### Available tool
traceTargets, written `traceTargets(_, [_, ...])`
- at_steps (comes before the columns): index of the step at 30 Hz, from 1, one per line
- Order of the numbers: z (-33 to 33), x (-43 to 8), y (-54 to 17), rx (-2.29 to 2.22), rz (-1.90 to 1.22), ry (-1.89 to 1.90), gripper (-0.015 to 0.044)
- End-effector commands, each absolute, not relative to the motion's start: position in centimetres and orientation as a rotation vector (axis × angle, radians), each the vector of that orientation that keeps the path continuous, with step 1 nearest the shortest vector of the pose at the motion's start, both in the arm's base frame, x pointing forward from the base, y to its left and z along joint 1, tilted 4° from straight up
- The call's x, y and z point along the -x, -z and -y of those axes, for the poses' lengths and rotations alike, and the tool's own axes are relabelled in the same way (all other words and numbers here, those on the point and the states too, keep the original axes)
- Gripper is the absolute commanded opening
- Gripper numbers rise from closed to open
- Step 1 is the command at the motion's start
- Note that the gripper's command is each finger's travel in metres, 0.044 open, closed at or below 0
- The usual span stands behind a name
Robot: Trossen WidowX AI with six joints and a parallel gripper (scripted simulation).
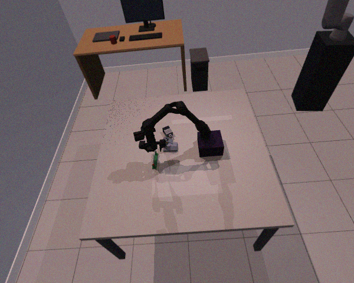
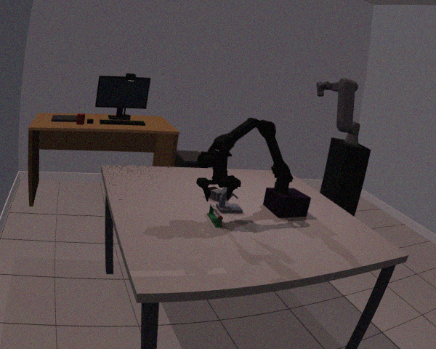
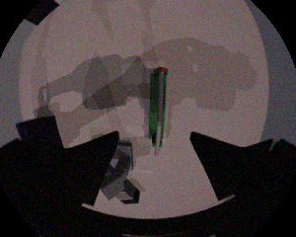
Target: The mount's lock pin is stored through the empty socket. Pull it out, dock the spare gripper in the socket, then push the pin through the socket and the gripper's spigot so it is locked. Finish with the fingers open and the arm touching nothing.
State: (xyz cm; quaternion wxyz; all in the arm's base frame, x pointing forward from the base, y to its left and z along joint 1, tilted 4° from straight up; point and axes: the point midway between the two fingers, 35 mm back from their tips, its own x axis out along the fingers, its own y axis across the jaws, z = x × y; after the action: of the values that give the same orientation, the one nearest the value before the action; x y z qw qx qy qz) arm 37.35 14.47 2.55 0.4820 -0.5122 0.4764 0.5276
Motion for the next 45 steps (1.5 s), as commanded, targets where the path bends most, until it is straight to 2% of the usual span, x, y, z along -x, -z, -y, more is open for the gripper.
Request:
traceTargets(1, [-14.5, -37.3, -3.6, 1.248, -1.161, -1.286, 0.0440])
traceTargets(12, [-14.6, -37.2, -5.5, 1.250, -1.164, -1.291, 0.0440])
traceTargets(20, [-14.9, -37.0, -10.8, 1.250, -1.162, -1.290, 0.0440])
traceTargets(26, [-12.8, -37.5, -9.8, 1.125, -1.227, -1.210, 0.0440])
traceTargets(32, [-5.8, -37.6, -9.1, 0.616, -1.510, -0.820, 0.0440])
traceTargets(37, [1.5, -36.6, -8.8, 0.056, -1.724, -0.330, 0.0440])
traceTargets(45, [10.8, -32.9, -8.7, -0.762, -1.825, 0.441, 0.0440])
